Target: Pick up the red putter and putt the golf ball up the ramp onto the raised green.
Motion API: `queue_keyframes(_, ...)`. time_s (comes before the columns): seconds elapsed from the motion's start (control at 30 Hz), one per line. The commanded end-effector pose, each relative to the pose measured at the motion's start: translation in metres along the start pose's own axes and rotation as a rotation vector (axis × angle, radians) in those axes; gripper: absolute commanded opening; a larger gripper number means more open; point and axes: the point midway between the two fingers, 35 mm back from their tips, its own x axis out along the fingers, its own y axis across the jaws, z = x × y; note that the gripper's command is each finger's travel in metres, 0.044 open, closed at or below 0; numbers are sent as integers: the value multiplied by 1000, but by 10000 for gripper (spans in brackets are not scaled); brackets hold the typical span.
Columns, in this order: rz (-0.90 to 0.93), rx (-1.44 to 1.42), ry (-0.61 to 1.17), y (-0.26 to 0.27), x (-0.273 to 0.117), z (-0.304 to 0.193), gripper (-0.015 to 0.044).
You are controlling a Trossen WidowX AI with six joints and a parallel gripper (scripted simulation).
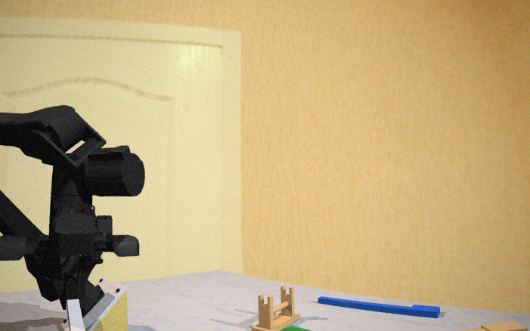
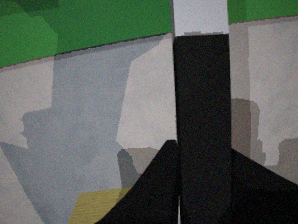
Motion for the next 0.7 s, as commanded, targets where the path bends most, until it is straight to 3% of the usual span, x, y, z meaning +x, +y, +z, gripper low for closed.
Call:
queue_keyframes(0.0, 2, 5, -8, 0, -22, 0, 0)
queue_keyframes(0.67, 1, 0, -4, 0, -15, 0, 0)
